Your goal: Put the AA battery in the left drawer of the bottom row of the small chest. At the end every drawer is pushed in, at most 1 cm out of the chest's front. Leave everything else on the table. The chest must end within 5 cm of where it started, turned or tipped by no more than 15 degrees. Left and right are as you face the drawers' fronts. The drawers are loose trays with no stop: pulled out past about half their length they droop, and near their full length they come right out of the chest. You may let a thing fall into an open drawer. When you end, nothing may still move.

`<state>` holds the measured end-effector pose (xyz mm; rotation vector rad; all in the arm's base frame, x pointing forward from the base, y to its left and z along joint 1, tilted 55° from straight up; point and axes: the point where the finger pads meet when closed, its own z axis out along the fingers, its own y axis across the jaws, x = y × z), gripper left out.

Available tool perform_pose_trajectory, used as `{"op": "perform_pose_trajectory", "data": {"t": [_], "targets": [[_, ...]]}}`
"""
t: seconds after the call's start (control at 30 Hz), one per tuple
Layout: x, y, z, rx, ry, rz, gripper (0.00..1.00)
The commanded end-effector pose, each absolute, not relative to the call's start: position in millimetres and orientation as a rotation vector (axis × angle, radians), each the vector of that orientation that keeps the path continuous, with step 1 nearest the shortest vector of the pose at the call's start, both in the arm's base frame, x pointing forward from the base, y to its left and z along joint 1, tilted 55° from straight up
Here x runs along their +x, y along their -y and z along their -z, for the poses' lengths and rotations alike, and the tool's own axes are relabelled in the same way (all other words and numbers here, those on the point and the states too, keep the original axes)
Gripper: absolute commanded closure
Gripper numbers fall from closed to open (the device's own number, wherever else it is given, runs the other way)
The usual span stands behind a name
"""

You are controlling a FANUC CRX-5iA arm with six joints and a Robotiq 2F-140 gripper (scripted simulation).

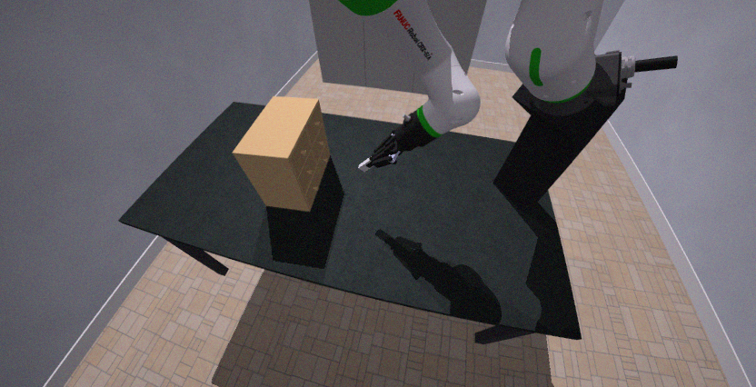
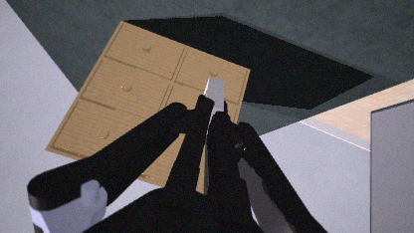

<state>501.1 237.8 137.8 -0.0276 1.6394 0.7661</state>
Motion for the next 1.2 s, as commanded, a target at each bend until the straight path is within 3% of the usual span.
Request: {"op": "perform_pose_trajectory", "data": {"t": [0.0, 0.43, 1.17], "targets": [[479.8, -226.1, -144.7, -0.14, -1.896, -0.823, 1.0], [453.5, -210.6, -142.1, -0.238, -2.074, -0.818, 1.0], [452.1, -209.2, -142.3, -0.339, -2.297, -0.858, 1.0]]}}
